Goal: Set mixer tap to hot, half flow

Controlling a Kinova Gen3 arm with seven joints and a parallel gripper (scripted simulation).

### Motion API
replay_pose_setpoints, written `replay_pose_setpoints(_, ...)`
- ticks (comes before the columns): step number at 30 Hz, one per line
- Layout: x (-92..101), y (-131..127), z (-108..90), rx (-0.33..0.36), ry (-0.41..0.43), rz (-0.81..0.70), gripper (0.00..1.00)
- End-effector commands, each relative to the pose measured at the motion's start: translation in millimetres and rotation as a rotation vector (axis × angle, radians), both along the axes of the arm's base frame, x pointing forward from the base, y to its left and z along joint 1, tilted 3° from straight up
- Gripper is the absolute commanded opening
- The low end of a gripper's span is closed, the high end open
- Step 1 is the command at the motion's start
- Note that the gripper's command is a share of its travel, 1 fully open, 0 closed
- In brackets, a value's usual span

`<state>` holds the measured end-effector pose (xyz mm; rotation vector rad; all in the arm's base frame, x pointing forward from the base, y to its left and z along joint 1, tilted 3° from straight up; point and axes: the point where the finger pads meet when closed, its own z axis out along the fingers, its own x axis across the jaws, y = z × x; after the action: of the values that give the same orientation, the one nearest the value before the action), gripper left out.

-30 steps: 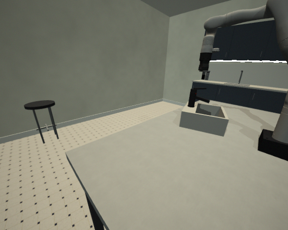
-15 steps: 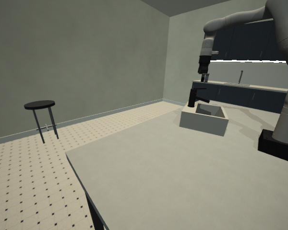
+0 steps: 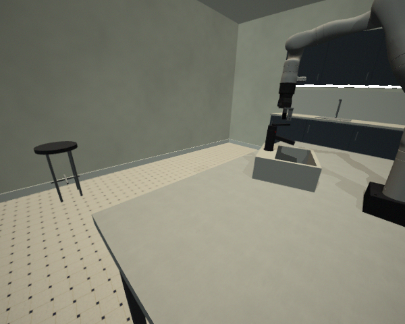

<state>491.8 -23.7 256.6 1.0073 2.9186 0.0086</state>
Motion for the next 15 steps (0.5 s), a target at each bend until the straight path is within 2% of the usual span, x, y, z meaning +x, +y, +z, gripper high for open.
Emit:
replay_pose_setpoints(1, 0.3, -2.7, -4.7, -0.005, 0.001, -0.004, 1.0)
replay_pose_setpoints(15, -0.1, -3.1, -9.8, -0.005, 0.003, -0.005, 1.0)
